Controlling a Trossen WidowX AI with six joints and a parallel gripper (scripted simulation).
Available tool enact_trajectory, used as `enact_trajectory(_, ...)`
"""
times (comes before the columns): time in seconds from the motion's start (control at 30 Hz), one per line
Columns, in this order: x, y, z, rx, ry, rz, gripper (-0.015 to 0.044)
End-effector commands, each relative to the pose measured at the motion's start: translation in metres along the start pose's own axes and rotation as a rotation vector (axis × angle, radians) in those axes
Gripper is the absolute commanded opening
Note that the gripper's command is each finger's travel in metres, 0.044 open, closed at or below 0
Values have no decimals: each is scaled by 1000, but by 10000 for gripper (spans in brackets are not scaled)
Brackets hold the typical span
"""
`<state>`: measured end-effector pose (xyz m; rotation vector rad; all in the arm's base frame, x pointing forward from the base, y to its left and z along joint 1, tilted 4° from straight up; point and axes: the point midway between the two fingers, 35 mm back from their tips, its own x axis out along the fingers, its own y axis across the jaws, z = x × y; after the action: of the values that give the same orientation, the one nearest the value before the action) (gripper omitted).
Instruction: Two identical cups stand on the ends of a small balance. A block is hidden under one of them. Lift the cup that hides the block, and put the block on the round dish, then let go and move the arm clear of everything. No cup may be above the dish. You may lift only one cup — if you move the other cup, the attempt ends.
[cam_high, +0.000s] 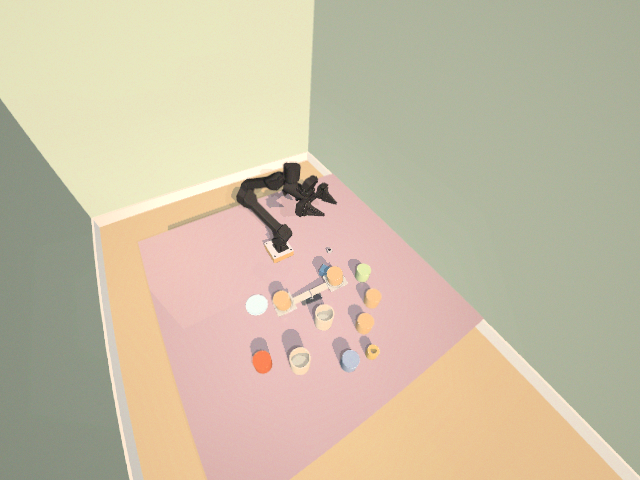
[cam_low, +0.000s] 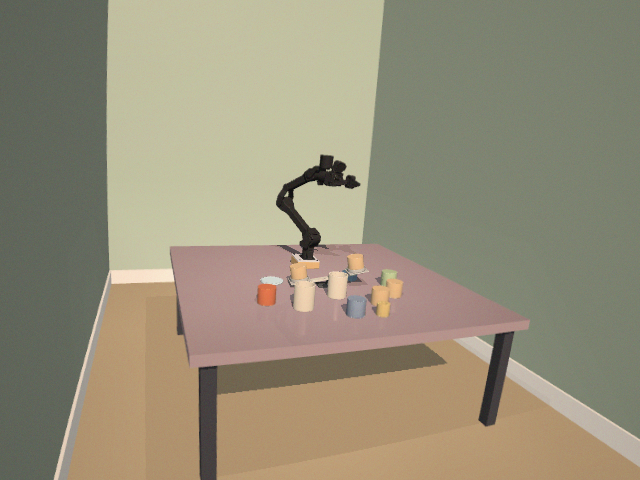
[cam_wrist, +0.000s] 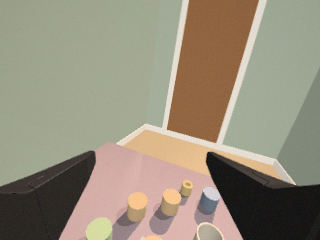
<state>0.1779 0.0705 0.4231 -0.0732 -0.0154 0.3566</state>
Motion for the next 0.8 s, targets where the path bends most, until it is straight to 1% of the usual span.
enact_trajectory(0.0,5,-9,-28,35,102,-58,440)
enact_trajectory(0.37,3,-36,-111,153,399,-240,440)
enact_trajectory(0.77,-28,-59,-193,307,699,-465,440)
